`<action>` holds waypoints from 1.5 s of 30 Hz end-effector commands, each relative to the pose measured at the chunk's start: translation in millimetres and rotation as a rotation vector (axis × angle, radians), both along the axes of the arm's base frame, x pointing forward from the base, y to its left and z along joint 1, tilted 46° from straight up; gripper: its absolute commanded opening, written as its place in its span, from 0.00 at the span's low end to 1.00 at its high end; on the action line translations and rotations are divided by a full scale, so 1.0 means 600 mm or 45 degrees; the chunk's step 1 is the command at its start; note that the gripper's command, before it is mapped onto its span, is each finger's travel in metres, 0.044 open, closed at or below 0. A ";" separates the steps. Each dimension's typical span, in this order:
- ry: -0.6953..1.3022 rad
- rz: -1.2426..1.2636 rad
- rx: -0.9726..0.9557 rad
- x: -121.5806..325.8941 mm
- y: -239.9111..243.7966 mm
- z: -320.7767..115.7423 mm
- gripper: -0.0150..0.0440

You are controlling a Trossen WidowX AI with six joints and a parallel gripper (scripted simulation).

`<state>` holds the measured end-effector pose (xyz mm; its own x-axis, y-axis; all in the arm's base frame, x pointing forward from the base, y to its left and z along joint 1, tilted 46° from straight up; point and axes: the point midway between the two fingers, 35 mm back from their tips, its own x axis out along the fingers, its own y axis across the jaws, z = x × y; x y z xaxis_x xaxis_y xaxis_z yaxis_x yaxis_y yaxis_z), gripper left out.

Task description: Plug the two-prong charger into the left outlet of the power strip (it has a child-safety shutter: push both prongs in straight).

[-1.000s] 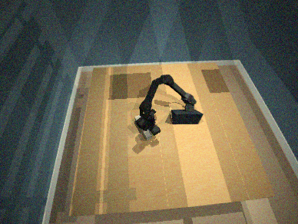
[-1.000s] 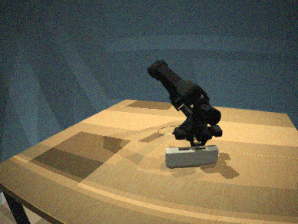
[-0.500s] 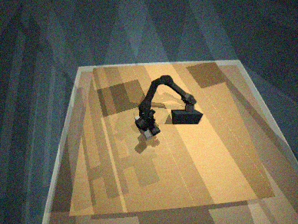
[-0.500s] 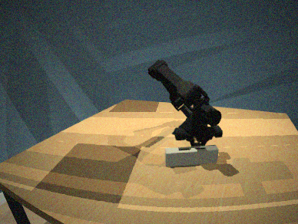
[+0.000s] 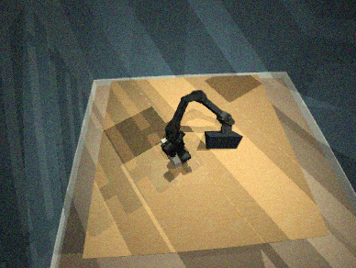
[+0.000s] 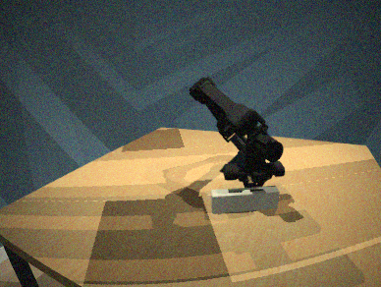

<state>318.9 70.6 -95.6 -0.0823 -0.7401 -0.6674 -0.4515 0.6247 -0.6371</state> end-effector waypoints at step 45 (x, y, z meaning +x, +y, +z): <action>-0.008 0.000 0.004 0.000 0.000 0.000 0.79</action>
<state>318.7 70.3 -95.7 -0.0785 -0.7382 -0.6700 -0.4478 0.6265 -0.6379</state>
